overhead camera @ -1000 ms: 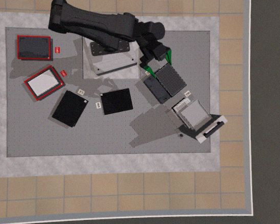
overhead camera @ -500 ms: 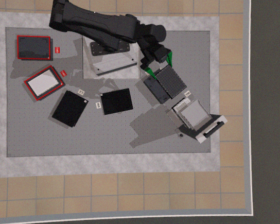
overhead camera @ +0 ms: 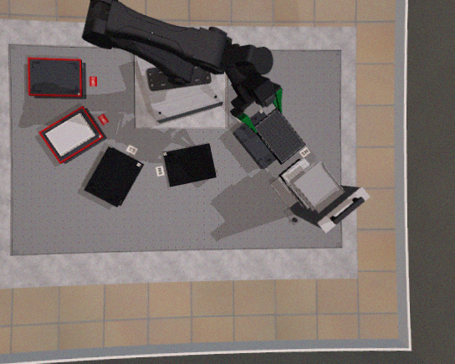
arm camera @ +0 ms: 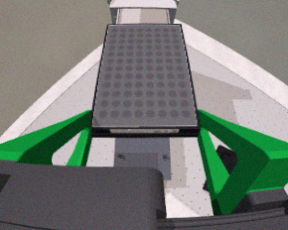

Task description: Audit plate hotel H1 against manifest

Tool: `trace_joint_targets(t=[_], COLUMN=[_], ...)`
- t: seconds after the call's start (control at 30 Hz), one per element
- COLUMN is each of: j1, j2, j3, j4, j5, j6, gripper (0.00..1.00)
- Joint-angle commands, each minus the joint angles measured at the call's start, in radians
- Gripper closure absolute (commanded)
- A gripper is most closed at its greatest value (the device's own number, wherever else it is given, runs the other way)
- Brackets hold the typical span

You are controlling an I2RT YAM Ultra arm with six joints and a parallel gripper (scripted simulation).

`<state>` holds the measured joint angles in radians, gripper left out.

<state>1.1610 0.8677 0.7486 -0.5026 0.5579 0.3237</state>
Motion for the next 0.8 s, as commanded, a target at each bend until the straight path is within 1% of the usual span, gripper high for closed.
trace_joint_targets(t=[0.0,0.77], j1=[-0.01,-0.078], j2=[0.004,0.078], j3=[0.023,0.062], j4=[0.035,0.092], j5=[-0.004,-0.062], j6=[-0.012,-0.055], gripper=[0.14,0.14])
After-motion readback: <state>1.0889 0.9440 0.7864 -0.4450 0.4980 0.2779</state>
